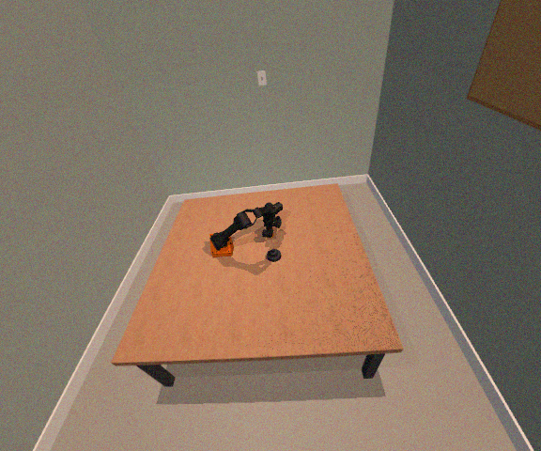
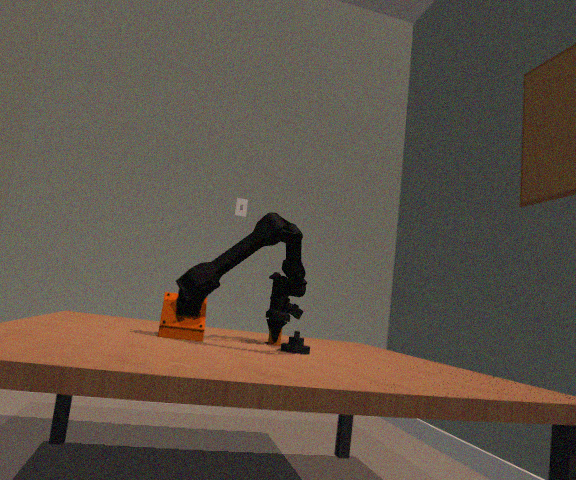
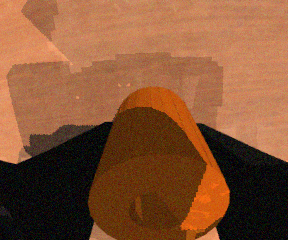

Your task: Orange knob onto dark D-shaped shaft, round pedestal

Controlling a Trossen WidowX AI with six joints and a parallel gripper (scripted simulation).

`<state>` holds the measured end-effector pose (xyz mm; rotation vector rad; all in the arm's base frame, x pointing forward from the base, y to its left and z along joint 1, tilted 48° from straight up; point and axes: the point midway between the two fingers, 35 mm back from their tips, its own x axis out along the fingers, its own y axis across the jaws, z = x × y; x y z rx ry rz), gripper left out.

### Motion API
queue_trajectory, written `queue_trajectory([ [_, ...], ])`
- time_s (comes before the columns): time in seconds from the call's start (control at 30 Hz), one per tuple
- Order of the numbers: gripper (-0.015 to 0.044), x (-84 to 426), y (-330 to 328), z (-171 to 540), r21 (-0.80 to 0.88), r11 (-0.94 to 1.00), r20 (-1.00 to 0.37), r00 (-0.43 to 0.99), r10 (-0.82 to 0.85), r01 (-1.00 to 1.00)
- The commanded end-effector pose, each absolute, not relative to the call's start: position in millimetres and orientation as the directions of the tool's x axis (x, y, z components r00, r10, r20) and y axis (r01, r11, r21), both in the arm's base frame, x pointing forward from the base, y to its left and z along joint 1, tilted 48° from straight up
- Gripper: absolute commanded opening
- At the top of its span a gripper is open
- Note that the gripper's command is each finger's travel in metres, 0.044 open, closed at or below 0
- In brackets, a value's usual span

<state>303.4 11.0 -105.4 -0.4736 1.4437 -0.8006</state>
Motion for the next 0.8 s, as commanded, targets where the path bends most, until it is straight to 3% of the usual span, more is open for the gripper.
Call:
queue_trajectory([
  [0.0,0.0138,303.9,10.7,-105.0,-0.725,0.663,-0.682,-0.056,-0.73,0.189],
  [0.2,0.0,310.2,31.3,-93.0,-0.699,0.686,-0.702,-0.007,-0.713,0.201],
  [0.77,0.0,318.7,91.8,-42.4,-0.708,0.68,-0.698,-0.037,-0.715,0.191],
])
